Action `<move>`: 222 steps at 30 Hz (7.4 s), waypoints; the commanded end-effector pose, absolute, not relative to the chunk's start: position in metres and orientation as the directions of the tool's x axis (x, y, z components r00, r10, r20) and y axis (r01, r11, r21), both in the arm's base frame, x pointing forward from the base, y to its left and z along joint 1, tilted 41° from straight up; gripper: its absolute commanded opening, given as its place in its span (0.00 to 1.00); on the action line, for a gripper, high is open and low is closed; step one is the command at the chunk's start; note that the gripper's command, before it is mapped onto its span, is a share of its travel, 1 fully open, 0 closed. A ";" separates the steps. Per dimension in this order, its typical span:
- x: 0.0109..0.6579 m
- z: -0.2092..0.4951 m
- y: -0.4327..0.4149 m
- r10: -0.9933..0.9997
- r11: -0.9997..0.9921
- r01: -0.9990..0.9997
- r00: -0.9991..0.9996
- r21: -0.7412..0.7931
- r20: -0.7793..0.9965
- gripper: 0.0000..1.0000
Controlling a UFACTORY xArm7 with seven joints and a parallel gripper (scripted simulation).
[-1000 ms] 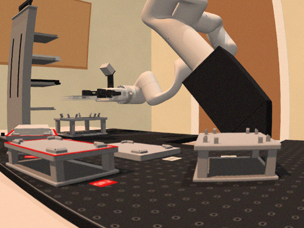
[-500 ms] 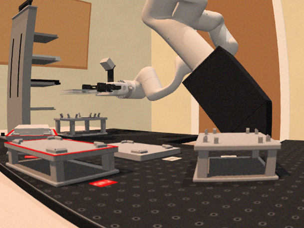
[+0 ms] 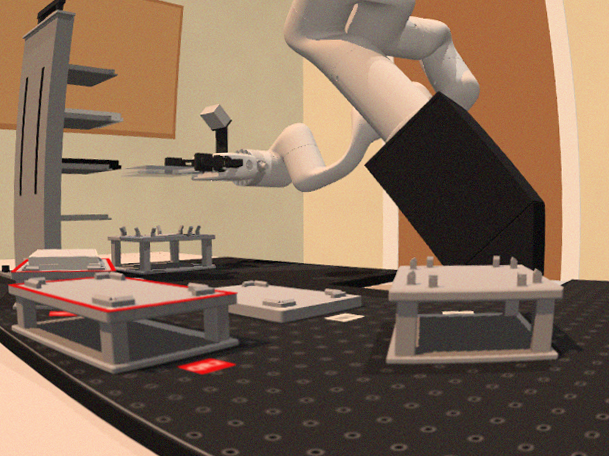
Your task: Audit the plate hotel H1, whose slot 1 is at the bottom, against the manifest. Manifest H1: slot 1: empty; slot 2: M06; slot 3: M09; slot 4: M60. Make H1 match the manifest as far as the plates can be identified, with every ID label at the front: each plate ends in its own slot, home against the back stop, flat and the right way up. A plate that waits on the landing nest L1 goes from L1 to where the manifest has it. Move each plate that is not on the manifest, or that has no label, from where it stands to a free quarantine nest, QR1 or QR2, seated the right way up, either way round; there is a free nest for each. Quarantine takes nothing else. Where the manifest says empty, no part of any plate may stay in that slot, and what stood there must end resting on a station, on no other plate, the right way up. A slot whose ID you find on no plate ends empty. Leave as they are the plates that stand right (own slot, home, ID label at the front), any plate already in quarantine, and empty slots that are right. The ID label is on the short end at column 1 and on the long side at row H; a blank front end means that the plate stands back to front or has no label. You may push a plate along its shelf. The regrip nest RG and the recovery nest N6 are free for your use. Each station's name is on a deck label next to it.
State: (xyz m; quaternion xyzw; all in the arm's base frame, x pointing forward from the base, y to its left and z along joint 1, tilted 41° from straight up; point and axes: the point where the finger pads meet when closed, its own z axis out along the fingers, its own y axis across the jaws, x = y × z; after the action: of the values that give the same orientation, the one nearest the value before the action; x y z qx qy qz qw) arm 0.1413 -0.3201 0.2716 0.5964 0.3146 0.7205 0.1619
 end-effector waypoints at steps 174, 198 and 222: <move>0.161 0.402 -0.203 0.610 -0.748 0.142 -0.235 0.648 0.756 0.00; 0.189 0.405 -0.196 0.610 -0.748 0.142 -0.235 0.648 0.756 0.00; 0.215 0.407 -0.189 0.610 -0.748 0.142 -0.235 0.648 0.756 0.00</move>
State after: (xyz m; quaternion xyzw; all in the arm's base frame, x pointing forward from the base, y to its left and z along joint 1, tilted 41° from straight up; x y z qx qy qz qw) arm 0.2125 -0.1901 0.4070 0.5964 0.3143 0.7205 0.1624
